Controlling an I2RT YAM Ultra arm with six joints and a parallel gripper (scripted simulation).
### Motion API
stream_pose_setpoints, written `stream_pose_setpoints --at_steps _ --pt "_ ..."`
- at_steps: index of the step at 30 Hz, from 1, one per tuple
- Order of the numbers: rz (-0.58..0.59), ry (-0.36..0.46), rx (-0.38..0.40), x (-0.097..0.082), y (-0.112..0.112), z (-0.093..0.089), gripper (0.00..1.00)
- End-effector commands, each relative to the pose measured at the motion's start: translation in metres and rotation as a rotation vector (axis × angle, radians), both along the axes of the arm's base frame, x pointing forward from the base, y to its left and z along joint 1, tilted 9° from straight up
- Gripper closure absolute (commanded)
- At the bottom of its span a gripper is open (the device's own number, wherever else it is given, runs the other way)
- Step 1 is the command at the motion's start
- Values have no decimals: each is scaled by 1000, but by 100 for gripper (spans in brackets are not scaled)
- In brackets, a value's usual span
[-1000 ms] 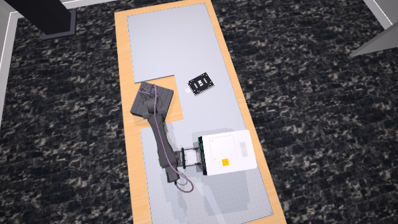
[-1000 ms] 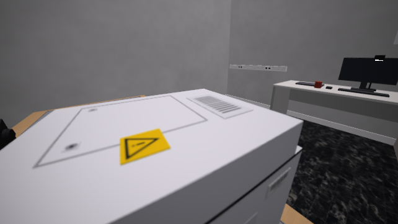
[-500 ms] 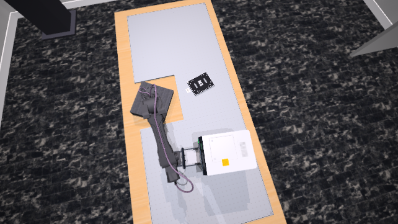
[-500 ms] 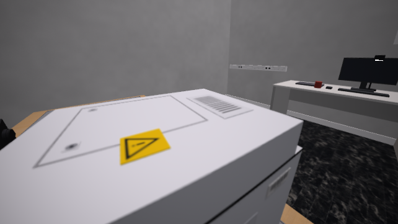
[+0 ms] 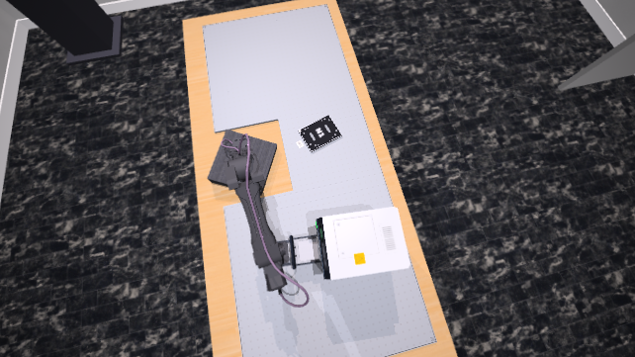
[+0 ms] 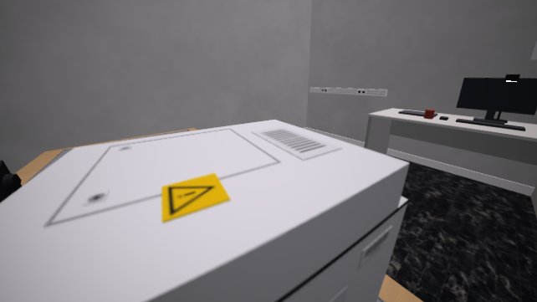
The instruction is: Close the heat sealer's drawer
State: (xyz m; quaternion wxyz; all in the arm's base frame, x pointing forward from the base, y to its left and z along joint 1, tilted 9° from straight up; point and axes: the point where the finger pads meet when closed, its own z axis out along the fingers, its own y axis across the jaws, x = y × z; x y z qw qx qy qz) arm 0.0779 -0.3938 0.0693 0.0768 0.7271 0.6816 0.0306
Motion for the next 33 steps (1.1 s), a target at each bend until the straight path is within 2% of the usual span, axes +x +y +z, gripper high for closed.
stream_pose_setpoints --at_steps 1,23,29,33 --pt "-14 2 -4 -2 -6 3 55" --pt "-14 2 -4 -2 -6 3 55" --pt "-12 -2 -41 -6 -7 27 55" --pt "-9 -2 -41 -6 -6 30 55"
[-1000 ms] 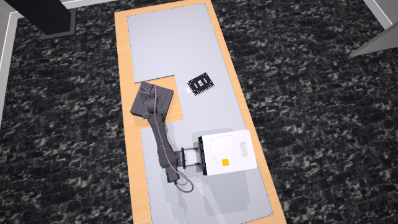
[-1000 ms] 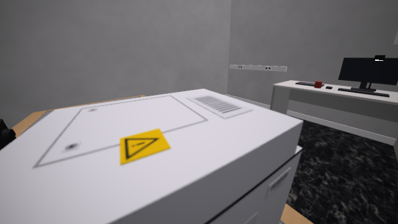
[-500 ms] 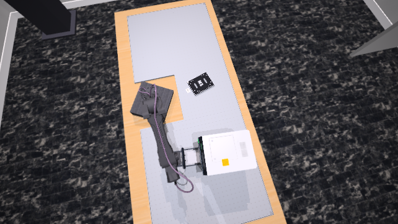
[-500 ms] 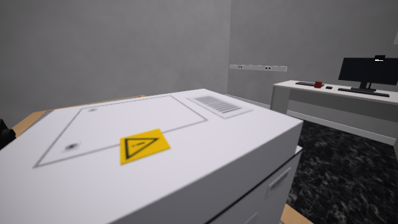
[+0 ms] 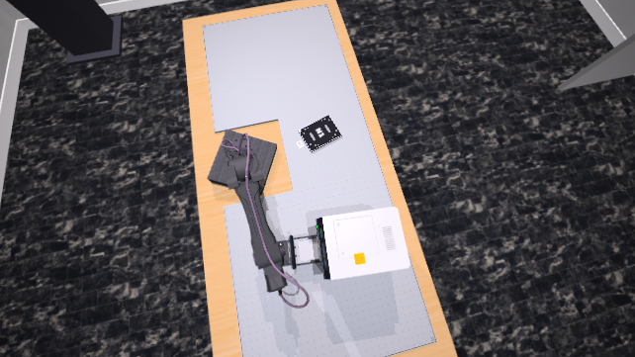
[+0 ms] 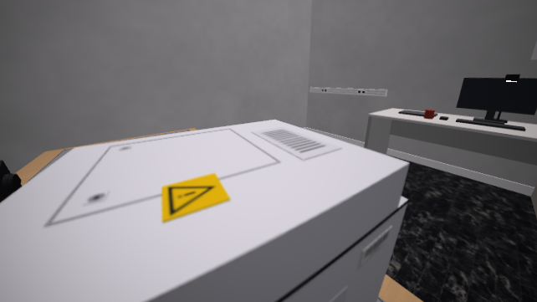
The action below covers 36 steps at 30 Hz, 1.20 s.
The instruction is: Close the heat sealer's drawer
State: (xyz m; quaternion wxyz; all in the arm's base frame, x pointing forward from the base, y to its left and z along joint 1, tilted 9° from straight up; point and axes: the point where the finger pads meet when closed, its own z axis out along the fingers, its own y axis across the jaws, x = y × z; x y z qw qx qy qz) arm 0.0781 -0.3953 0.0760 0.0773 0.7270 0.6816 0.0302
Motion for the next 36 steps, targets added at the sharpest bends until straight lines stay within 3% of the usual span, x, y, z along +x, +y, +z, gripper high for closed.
stream_pose_setpoints --at_steps 1,30,36 --pt "-8 -2 -40 -7 -5 25 55" --pt "-7 -6 -40 -13 1 70 55" --pt "-7 -6 -40 -13 1 70 55"
